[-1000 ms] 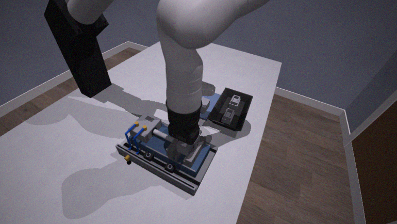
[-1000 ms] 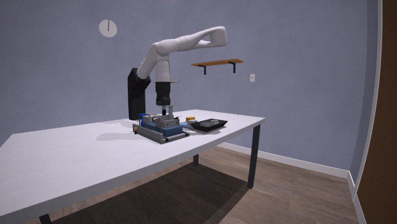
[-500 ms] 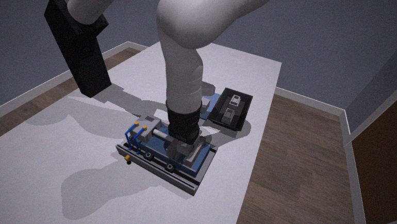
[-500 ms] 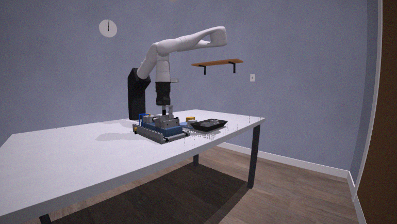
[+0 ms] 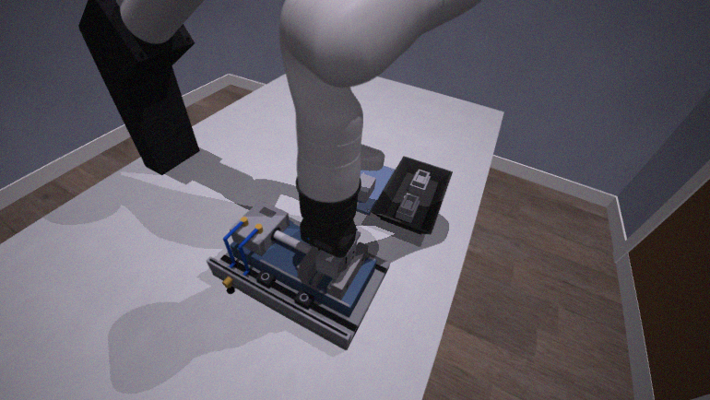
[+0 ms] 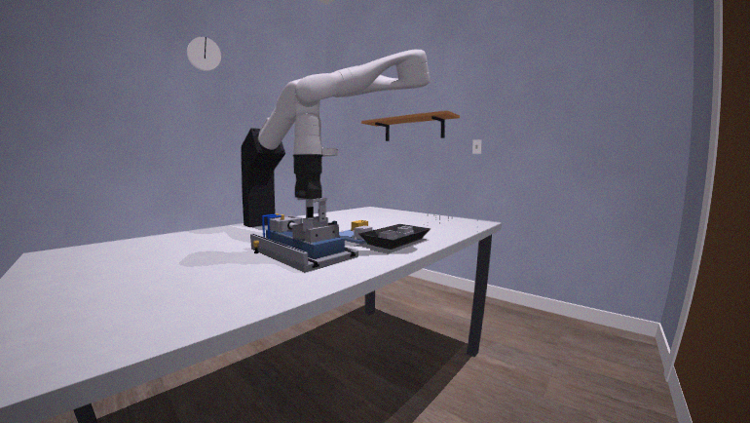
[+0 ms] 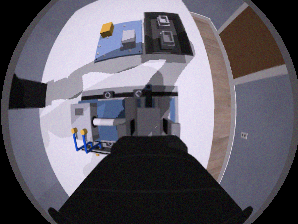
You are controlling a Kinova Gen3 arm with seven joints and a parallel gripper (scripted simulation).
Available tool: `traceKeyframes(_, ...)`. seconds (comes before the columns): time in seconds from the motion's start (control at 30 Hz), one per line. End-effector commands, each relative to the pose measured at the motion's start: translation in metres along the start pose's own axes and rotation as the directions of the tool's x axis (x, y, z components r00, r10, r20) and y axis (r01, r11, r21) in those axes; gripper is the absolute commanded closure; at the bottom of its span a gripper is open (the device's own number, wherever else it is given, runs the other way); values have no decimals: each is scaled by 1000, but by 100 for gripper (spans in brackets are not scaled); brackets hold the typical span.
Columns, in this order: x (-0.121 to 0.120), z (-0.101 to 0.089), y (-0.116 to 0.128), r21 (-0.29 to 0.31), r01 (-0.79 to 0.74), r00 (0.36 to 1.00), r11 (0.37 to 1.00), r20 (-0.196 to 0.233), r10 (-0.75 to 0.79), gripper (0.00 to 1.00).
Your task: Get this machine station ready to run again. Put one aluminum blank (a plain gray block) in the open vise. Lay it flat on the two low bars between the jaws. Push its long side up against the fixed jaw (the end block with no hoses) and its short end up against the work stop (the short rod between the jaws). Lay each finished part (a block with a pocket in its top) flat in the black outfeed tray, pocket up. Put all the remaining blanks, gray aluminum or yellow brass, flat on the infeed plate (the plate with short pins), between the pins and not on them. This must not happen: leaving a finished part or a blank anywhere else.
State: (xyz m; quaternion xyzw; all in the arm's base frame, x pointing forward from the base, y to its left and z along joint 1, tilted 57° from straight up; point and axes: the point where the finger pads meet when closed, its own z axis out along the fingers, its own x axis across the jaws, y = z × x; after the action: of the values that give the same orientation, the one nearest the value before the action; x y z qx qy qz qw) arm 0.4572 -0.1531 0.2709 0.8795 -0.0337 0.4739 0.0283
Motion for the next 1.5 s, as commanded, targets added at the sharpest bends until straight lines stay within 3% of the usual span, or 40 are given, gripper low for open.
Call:
traceKeyframes(0.0, -2, -5, -1, 2, -7, 1000, 1000, 3, 7, 0)
traceKeyframes(0.73, 0, -59, 2, -5, -23, 1000, 1000, 1, 23, 0)
traceKeyframes(1.4, 0, -72, 0, 0, -20, 1000, 1000, 1, 20, 0)
traceKeyframes(1.43, 0, -72, 0, 0, -20, 1000, 1000, 1, 20, 100)
traceKeyframes(1.47, 0, -72, 0, 0, -20, 1000, 1000, 1, 20, 100)
